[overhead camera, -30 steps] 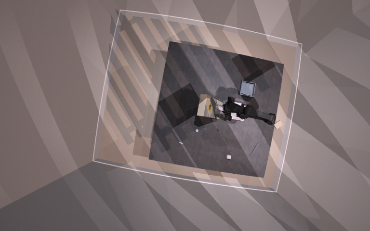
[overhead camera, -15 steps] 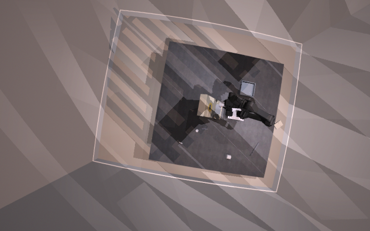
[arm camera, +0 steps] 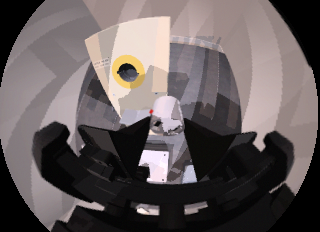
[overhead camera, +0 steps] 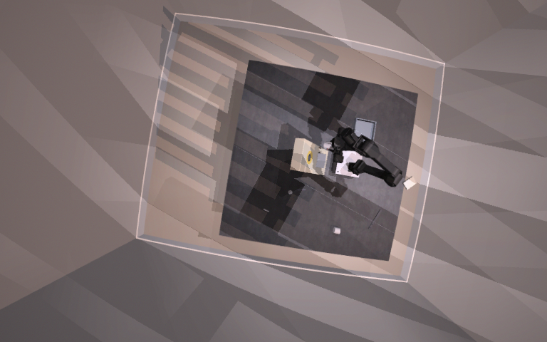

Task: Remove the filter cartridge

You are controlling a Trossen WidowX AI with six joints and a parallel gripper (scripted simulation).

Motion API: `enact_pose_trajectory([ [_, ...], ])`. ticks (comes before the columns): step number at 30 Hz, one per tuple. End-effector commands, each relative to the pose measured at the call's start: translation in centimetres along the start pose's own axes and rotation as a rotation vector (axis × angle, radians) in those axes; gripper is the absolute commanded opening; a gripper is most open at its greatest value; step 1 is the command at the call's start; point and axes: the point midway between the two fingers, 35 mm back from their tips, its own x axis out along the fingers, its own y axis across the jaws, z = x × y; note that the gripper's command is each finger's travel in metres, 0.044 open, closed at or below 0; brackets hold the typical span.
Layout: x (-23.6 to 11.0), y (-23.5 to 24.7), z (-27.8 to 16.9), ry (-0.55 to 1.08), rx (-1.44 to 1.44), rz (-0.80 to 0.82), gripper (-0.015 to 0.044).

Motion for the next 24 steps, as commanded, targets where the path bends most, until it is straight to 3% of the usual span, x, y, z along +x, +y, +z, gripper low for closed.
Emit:
enact_pose_trajectory([
  [1,-0.2,-1.6,-0.4,0.003,0.078,-0.051,0.0],
  [24,-3.5,-12.9,-7.0,-0.007,0.73,-0.432,0.0],
])
